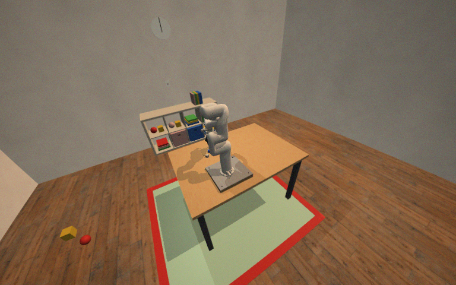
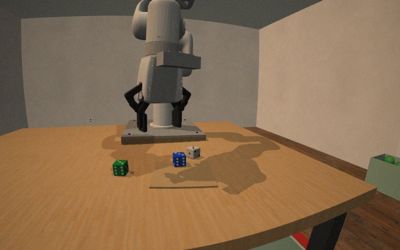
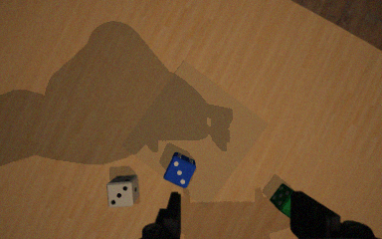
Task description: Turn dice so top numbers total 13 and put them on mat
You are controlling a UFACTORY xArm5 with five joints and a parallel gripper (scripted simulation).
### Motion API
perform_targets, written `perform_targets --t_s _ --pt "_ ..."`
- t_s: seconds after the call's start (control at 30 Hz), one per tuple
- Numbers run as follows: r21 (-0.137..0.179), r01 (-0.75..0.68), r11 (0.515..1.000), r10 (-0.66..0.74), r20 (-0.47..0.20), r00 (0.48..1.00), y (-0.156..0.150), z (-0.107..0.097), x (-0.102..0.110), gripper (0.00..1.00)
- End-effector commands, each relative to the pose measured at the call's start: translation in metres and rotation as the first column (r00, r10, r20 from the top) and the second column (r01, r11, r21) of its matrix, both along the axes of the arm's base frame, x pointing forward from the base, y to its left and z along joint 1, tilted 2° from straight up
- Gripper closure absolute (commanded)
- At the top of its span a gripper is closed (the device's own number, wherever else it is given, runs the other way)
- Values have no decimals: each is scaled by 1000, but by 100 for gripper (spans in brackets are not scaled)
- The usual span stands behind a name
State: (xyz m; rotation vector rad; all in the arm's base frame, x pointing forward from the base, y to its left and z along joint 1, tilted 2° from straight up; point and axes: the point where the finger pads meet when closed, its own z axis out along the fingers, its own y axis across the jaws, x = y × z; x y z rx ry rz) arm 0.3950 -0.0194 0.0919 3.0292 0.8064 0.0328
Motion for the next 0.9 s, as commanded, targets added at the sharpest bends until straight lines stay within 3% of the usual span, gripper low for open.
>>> perform_targets --t_s 0.0,0.27,0.37,0.4,0.53,0.57,0.67,0.7,0.73,0.83,0.87 --pt "4 172 985 -172 2 985 -7 1 3 0" --pt "10 452 892 -452 0 892 -20 0 6 0" --pt "10 482 876 -482 0 876 -21 0 6 0" --pt "12 562 827 -562 -1 827 -25 -1 7 0" --pt "14 636 771 -636 -2 771 -29 -1 8 0" --pt "15 693 721 -693 -3 721 -33 -1 9 0" --pt "16 765 644 -765 -5 645 -37 -1 9 0" --pt "16 767 641 -767 -5 641 -38 -1 9 0" --pt "17 809 587 -809 -6 587 -41 -2 10 0" --pt "19 868 497 -868 -8 497 -45 -2 11 0" --pt "19 868 497 -868 -8 497 -45 -2 11 0"
